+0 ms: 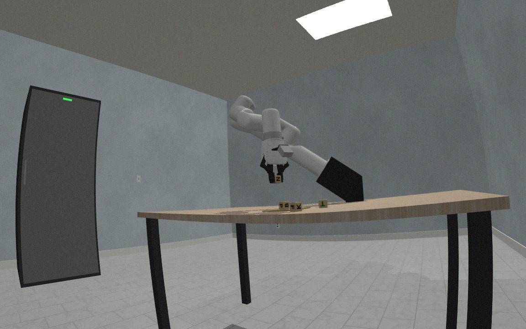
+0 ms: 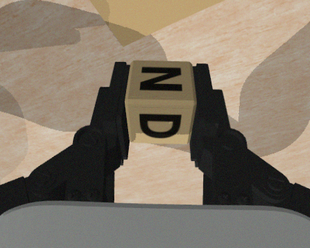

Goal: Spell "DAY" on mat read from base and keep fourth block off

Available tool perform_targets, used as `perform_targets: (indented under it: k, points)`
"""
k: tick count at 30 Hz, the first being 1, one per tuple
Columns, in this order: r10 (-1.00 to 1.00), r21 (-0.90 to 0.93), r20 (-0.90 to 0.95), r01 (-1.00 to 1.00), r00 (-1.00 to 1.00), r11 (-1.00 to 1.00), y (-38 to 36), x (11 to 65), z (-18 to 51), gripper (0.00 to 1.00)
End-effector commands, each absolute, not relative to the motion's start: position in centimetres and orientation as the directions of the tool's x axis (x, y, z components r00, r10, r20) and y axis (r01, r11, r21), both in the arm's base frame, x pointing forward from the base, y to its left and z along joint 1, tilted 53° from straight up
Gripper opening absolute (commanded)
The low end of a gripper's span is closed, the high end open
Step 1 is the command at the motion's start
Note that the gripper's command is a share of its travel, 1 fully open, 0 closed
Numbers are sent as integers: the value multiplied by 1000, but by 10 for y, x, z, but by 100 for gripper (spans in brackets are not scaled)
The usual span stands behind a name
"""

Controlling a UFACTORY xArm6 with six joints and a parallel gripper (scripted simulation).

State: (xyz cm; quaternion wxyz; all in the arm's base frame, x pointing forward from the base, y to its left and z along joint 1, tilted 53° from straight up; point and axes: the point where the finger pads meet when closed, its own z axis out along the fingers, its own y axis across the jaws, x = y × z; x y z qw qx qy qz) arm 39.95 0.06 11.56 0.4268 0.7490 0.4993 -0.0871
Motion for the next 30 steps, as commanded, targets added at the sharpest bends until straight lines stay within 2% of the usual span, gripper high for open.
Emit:
perform_targets:
  k: [1, 13, 30]
  points:
    - [681, 469, -632, 882, 370, -45, 21, 412, 95, 27]
    - [653, 264, -751, 951, 96, 164, 63, 422, 42, 27]
    - [651, 258, -754, 951, 89, 169, 63, 422, 40, 27]
